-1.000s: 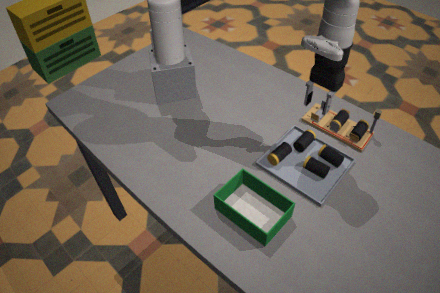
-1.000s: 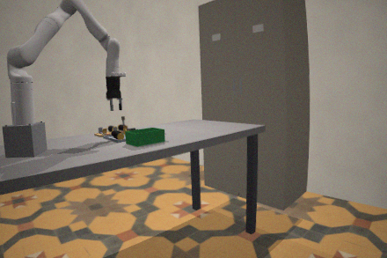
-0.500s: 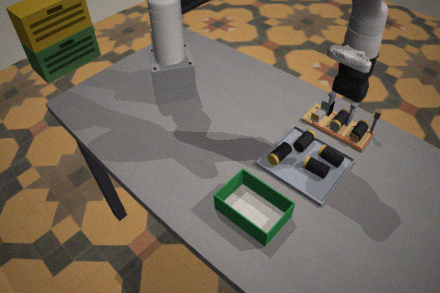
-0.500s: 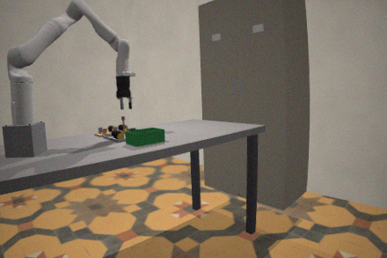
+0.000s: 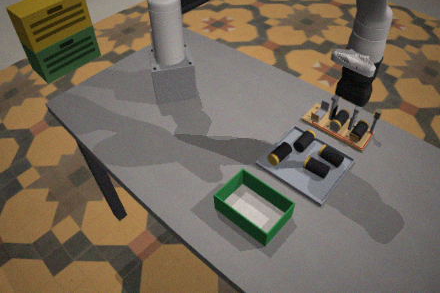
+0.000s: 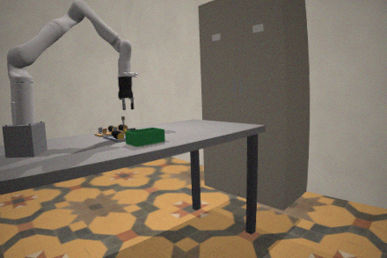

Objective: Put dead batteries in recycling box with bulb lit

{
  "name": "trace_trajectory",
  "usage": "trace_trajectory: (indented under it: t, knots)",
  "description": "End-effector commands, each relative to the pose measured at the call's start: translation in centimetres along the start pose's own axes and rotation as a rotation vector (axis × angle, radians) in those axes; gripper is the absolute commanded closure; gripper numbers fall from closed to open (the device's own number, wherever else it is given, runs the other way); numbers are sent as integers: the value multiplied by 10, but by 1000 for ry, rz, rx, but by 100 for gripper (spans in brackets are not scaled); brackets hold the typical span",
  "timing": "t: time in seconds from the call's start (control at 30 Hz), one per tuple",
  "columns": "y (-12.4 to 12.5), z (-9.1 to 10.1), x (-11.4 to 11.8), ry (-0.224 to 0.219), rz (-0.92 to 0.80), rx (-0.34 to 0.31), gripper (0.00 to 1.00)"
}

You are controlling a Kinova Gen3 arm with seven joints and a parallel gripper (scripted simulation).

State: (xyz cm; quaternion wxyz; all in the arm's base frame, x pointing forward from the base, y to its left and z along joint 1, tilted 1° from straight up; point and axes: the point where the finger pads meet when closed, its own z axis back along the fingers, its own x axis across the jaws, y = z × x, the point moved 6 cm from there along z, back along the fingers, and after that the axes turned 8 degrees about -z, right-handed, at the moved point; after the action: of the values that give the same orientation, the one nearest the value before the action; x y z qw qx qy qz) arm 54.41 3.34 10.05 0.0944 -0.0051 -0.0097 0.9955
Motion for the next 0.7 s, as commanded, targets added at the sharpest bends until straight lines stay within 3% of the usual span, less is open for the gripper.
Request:
trace_trajectory:
  t: [0.0,0.67]
  knots:
    - [0,1,-1,2,0,-1,10]
    - [0,1,-1,2,68,-1,10]
